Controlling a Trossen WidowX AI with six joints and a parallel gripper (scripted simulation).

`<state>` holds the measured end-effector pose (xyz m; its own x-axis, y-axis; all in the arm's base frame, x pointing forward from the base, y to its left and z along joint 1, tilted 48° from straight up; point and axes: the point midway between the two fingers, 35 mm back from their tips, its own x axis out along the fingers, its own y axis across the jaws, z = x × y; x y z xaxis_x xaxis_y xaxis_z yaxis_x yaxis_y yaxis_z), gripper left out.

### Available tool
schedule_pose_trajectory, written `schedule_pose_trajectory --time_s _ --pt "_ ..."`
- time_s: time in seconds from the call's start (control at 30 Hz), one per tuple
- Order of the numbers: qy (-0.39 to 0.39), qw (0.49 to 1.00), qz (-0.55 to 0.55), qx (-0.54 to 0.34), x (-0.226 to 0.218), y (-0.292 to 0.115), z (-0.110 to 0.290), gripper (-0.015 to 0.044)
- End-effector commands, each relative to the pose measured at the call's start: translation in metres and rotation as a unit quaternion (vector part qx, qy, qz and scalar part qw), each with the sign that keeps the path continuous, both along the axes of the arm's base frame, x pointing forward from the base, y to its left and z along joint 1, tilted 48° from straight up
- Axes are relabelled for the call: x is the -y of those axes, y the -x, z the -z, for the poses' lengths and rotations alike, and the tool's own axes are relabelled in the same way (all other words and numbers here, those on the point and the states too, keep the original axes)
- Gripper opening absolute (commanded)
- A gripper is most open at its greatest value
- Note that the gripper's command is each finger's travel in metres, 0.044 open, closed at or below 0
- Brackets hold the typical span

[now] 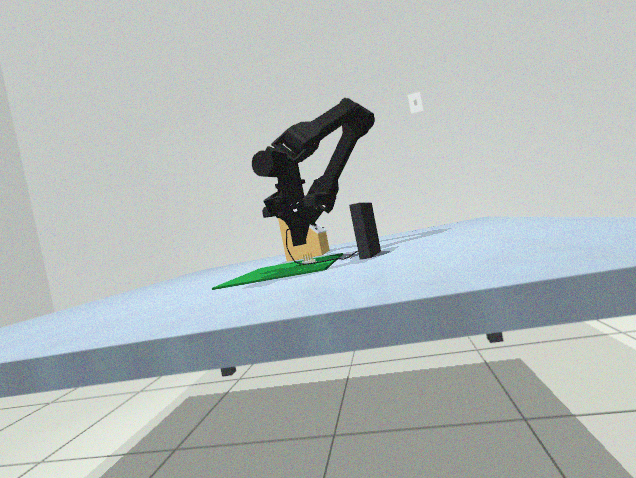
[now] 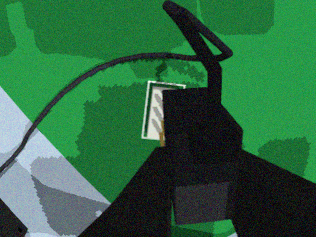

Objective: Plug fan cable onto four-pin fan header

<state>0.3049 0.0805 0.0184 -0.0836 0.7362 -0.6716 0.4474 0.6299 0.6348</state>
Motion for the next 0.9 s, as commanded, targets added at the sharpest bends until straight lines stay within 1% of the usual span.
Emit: schedule_pose_trajectory --time_s 0.0,0.13,0.87 --pt "0.003 0.998 0.048 -0.049 -0.0031 0.0011 -0.0055 0.0000" --pt "0.005 0.996 0.065 -0.068 -0.0050 0.0016 -0.0060 0.0000" --pt "0.005 0.995 0.066 -0.070 -0.0076 0.0068 -0.0116 0.0000"
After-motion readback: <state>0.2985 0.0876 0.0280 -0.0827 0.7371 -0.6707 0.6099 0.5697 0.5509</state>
